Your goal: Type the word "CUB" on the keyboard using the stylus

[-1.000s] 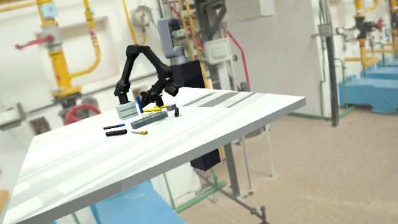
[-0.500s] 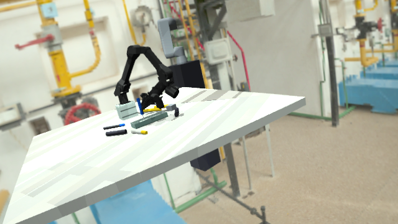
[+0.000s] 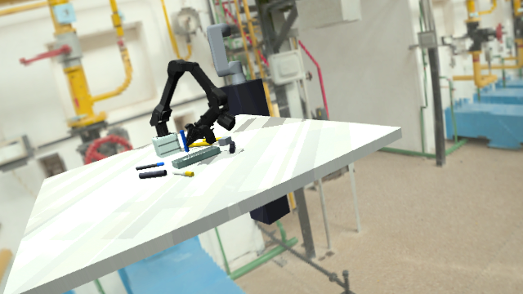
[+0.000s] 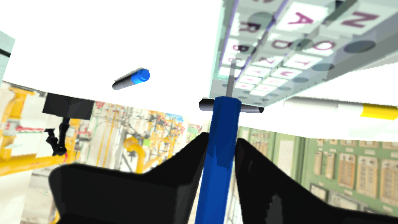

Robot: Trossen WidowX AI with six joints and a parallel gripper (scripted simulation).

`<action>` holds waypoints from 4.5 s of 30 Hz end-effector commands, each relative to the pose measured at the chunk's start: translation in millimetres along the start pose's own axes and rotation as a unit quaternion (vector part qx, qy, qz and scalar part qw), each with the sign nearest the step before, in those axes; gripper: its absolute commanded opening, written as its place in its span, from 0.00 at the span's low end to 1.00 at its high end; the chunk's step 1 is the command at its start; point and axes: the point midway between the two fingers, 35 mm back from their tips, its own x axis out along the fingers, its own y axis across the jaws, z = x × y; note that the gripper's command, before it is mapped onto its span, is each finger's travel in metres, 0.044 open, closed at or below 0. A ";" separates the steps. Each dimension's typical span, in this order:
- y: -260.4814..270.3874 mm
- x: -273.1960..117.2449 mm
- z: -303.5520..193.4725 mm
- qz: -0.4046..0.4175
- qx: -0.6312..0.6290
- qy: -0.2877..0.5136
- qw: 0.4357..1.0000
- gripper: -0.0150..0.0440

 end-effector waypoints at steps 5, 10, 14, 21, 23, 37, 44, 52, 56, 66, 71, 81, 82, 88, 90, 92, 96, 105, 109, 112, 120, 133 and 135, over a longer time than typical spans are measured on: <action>-0.3 1.1 1.3 -0.002 -0.002 0.002 1.000 0.39; -0.3 1.1 1.3 -0.002 -0.002 0.002 1.000 0.39; -0.6 -1.9 -3.5 -0.002 -0.002 0.002 1.000 0.39; -0.6 -17.8 -31.2 -0.002 -0.001 0.002 1.000 0.39; -0.6 -18.3 -32.1 -0.002 -0.001 0.002 1.000 0.39; 0.3 -28.8 -25.3 -0.001 -0.001 0.001 1.000 0.25; 0.3 -35.0 -22.6 -0.001 -0.002 0.002 1.000 0.25; 0.2 -25.1 -6.2 -0.001 -0.002 0.001 1.000 0.25; 0.2 -25.1 -6.2 -0.001 -0.002 0.001 1.000 0.25; 0.2 -24.9 -2.8 -0.001 -0.002 0.001 1.000 0.39; 0.2 -24.3 -1.3 -0.001 -0.002 0.001 1.000 0.39; 0.2 -21.6 3.3 -0.001 -0.002 0.001 1.000 0.39; 0.2 -21.3 3.8 -0.001 -0.002 0.001 1.000 0.39; 0.2 -20.2 5.7 -0.001 -0.002 0.001 1.000 0.39; 0.2 -20.0 6.1 -0.001 -0.002 0.001 1.000 0.39; 0.2 -19.6 6.8 -0.001 -0.002 0.001 1.000 0.39; 0.2 -18.7 8.3 -0.001 -0.002 0.001 1.000 0.39; 0.2 -17.0 11.2 -0.001 -0.002 0.001 1.000 0.39; 0.3 -16.2 12.6 -0.001 -0.002 0.001 1.000 0.39; 0.3 -15.6 13.7 -0.001 -0.002 0.001 1.000 0.39; 0.3 -16.7 11.8 -0.001 -0.002 0.001 1.000 0.39; 0.0 -35.8 -21.2 -0.001 -0.002 0.001 1.000 0.39; 0.0 -35.8 -21.2 -0.001 -0.002 0.001 1.000 0.39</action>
